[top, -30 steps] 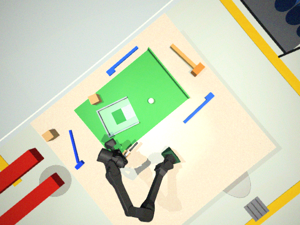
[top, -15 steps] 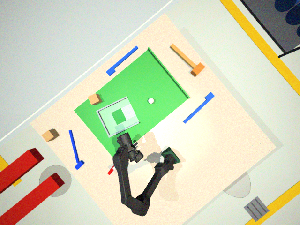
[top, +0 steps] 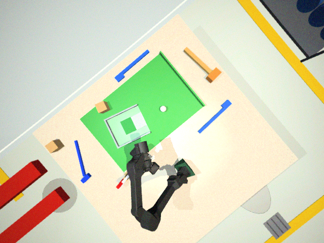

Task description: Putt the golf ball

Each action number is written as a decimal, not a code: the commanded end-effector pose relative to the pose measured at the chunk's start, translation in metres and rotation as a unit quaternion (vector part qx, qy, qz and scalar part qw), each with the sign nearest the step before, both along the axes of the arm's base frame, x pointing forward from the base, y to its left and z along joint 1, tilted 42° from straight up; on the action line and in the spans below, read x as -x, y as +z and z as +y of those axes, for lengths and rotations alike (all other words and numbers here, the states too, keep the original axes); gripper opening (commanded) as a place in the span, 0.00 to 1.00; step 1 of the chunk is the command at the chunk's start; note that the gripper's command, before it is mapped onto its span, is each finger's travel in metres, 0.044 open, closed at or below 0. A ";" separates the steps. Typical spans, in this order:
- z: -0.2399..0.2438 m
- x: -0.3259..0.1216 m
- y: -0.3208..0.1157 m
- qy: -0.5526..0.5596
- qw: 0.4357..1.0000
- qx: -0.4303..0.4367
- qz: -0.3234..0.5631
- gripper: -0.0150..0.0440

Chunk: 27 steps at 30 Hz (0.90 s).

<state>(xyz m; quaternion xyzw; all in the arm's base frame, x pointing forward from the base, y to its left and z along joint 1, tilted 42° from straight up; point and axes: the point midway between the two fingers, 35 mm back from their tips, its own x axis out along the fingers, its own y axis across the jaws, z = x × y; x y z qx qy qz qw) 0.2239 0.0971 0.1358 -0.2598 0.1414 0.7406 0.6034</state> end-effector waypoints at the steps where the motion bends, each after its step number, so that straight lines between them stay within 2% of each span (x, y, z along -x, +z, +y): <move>1: 0.005 0.001 -0.004 -0.002 1.000 -0.002 0.001 1.00; 27: 0.035 0.005 -0.038 -0.002 1.000 -0.003 0.001 1.00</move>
